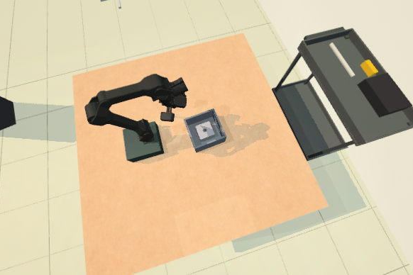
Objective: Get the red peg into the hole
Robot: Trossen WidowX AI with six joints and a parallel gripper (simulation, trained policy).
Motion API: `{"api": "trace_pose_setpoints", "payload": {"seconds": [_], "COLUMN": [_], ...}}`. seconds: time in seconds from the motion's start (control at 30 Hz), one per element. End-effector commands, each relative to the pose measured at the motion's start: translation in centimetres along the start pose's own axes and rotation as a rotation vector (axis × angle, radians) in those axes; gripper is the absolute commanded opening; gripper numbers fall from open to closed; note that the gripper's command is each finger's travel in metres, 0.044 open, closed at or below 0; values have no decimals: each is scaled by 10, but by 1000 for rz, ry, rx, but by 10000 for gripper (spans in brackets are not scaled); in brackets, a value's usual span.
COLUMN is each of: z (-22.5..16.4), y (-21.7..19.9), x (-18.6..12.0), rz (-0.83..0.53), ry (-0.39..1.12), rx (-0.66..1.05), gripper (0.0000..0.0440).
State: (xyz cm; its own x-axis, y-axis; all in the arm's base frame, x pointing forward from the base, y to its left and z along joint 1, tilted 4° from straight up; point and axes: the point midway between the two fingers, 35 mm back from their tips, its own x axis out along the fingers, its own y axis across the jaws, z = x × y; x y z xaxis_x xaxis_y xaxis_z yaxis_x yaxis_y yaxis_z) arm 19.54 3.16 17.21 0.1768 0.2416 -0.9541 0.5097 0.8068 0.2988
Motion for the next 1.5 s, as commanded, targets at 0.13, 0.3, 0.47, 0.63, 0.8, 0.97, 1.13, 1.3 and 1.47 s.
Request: {"api": "trace_pose_setpoints", "payload": {"seconds": [0.13,0.3,0.47,0.63,0.8,0.97,1.13,1.3,1.47], "z": [-16,-27,-37,-45,-49,-51,-50,-48,-45], "y": [0,4,8,11,14,13,11,6,-1], "x": [23,38,54,70,89,110,132,153,171], "rz": [-210,-331,-426,-488,-520,-532,-530,-520,-512], "ry": [79,92,83,63,39,13,-18,-49,-70], "rx": [155,219,253,260,250,229,204,182,162], "gripper": [440,440,440,440,440,440,440,440,437]}}
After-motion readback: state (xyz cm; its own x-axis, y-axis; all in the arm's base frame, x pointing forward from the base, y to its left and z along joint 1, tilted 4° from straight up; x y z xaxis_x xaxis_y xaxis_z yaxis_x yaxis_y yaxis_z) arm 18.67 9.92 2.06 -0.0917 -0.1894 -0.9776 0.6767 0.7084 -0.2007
